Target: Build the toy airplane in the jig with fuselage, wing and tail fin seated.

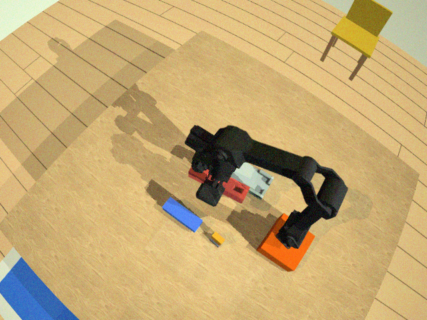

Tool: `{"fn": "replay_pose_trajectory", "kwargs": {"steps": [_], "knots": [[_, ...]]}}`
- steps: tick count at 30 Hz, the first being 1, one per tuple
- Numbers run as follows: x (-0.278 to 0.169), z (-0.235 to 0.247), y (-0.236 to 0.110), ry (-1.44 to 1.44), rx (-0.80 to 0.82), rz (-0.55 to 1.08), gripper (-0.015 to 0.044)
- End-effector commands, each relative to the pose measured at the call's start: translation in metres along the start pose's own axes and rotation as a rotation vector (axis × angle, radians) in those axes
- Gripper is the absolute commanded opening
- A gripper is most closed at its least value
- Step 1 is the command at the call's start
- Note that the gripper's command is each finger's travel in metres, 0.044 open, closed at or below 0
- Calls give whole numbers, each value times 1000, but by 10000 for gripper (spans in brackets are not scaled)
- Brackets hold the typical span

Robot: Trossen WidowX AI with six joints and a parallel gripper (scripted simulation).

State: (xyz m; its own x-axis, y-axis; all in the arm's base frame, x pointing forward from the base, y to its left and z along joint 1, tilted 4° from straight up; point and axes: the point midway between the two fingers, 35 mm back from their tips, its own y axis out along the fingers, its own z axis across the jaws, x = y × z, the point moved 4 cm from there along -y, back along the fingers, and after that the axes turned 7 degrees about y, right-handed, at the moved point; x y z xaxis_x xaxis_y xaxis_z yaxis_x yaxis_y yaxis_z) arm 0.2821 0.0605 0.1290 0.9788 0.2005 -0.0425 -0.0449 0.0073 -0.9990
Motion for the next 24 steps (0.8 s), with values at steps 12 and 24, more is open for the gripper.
{"fn": "replay_pose_trajectory", "kwargs": {"steps": [12, 24], "knots": [[0, -37, 15, 5, -6, -5, 0], [-5, -73, 32, 13, -8, -4, 0]]}}
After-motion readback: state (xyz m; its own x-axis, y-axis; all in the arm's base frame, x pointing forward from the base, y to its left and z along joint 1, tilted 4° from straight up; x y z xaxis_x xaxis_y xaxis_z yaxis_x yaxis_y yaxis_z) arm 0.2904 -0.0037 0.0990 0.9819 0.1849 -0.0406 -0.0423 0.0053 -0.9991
